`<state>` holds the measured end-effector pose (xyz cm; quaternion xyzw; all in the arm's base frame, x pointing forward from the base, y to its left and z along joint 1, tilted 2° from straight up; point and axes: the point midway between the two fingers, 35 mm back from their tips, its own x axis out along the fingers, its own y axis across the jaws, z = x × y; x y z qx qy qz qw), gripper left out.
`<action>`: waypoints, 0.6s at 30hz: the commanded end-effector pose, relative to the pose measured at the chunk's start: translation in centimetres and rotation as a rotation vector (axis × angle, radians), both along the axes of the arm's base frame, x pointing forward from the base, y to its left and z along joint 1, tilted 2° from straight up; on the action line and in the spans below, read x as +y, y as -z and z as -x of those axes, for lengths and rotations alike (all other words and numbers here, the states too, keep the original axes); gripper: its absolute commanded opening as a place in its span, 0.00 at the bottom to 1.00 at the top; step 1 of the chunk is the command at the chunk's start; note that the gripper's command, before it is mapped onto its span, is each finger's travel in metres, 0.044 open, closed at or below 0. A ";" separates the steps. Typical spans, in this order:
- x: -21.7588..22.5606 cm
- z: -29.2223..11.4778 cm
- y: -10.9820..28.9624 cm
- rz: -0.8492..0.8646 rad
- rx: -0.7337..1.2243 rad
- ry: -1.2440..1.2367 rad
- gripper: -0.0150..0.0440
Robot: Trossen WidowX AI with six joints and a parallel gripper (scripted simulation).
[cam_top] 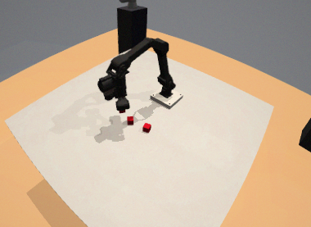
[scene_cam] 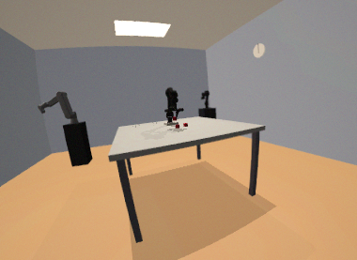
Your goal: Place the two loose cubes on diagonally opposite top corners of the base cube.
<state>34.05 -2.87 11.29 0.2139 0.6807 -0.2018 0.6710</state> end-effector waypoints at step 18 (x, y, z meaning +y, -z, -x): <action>6.3 1.1 0.8 -0.007 -0.017 -0.055 0.43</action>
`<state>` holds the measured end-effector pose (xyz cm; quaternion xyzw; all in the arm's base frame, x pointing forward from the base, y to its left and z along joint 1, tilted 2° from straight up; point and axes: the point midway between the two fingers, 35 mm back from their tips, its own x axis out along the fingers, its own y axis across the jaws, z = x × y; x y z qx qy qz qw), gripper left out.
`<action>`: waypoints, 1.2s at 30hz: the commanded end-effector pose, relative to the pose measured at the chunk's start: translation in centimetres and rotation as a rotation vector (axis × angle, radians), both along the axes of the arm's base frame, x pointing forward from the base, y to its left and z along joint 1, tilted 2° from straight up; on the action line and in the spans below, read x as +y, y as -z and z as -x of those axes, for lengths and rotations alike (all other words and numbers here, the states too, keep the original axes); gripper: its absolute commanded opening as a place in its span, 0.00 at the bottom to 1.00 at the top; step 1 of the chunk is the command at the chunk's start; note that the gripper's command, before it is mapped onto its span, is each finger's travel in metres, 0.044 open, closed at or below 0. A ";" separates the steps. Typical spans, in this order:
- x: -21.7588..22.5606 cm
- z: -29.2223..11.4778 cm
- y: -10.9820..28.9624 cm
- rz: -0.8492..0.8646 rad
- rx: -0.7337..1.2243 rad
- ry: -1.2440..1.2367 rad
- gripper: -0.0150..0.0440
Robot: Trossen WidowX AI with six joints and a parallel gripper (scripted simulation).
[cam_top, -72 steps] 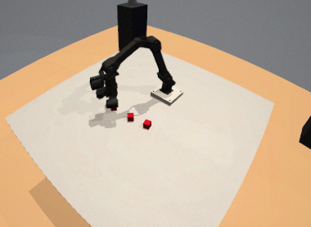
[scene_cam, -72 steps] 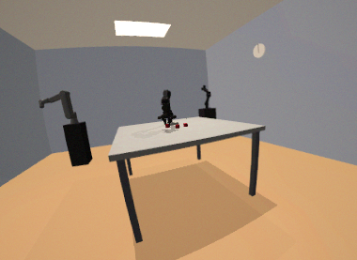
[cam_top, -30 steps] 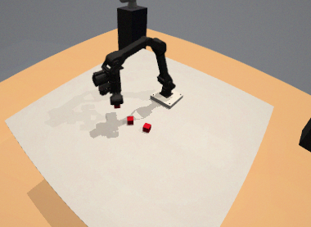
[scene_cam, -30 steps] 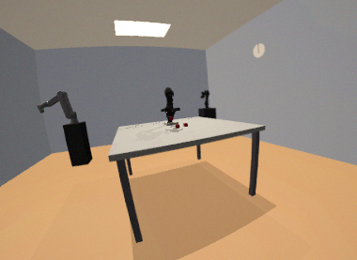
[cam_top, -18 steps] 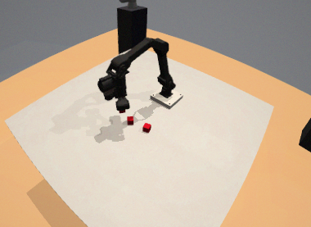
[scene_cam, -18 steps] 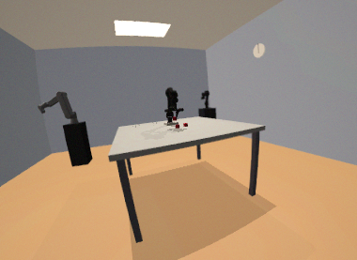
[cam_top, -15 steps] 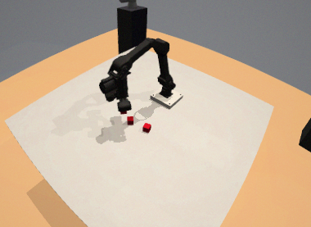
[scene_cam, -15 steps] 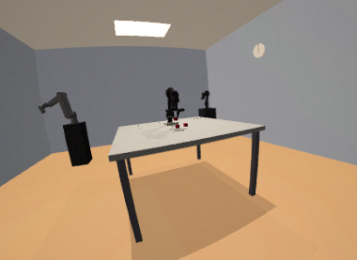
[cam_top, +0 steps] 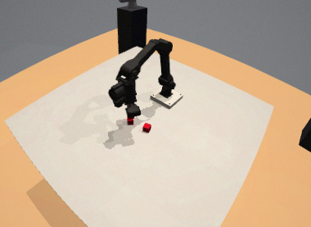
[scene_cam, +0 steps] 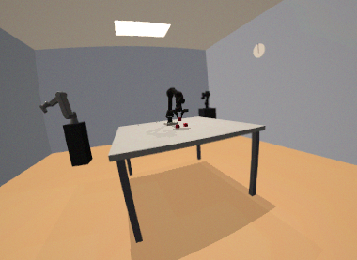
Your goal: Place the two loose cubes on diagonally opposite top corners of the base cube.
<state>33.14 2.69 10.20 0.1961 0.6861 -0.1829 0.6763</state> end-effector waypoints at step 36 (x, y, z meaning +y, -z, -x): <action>6.8 2.6 1.7 -0.013 -0.014 -0.065 0.43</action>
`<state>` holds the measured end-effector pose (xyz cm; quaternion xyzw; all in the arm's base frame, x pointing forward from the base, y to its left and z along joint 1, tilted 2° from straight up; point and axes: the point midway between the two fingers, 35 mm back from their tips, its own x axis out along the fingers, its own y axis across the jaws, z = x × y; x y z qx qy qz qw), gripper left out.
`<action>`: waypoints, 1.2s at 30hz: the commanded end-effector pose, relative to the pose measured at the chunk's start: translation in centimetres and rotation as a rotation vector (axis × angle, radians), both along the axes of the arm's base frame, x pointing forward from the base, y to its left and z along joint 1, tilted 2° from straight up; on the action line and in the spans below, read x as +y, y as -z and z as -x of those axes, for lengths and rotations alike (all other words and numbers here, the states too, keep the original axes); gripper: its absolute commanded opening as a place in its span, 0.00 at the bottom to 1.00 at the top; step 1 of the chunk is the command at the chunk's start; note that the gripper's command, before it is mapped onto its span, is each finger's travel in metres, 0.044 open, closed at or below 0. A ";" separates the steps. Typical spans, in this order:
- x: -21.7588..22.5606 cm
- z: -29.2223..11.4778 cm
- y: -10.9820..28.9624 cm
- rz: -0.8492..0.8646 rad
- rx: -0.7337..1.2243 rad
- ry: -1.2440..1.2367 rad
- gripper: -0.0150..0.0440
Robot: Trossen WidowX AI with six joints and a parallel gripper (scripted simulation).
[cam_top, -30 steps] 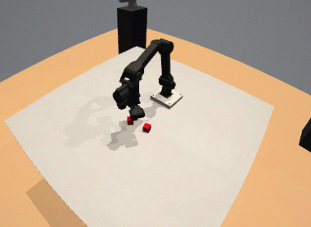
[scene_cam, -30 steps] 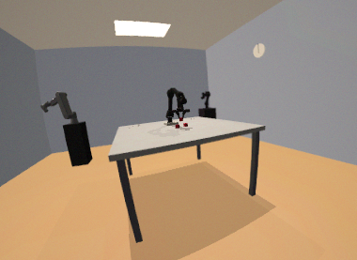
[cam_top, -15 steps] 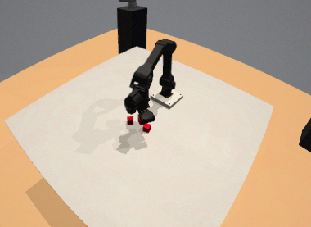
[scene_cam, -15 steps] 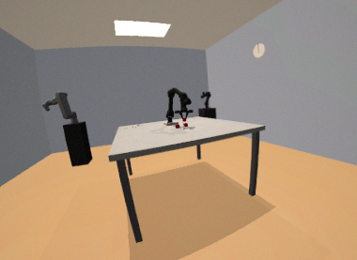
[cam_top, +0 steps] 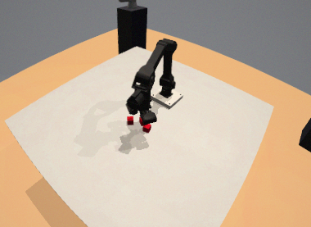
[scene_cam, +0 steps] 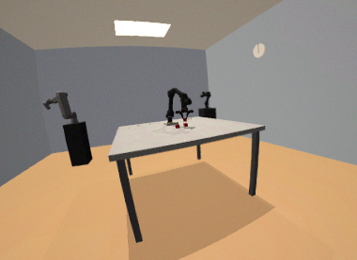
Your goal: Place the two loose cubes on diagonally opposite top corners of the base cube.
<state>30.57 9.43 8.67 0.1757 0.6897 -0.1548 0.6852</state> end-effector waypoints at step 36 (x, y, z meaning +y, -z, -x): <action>0.1 0.1 2.3 -0.005 -0.003 0.007 0.48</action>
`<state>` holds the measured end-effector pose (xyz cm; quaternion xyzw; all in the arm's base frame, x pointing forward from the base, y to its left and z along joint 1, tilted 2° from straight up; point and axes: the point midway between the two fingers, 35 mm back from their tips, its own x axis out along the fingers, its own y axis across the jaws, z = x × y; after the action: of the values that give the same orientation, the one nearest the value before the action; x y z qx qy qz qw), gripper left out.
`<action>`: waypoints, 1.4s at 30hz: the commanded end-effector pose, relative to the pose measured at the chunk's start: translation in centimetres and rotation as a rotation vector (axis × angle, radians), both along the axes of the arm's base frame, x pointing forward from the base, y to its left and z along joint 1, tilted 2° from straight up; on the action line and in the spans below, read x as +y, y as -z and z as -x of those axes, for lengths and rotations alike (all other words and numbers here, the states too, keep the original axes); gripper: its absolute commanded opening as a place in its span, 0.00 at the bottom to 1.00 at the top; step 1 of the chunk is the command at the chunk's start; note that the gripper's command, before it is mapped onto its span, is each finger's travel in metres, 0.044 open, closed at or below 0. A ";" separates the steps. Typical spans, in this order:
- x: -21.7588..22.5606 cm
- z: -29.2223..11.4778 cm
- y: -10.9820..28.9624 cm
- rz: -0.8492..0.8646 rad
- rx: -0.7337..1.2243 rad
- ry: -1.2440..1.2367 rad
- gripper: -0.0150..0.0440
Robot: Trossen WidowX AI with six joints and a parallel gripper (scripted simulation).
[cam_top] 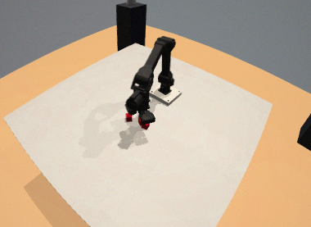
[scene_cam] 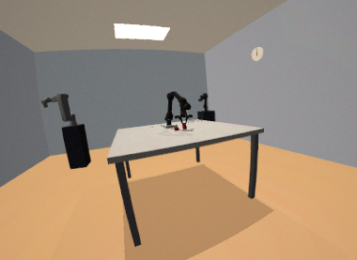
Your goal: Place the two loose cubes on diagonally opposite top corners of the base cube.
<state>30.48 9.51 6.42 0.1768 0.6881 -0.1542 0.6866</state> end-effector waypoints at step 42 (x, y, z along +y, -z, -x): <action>-2.2 -0.5 -3.7 0.003 0.008 0.059 0.70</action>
<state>30.52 8.73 9.37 0.1817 0.6912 -0.1656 0.6796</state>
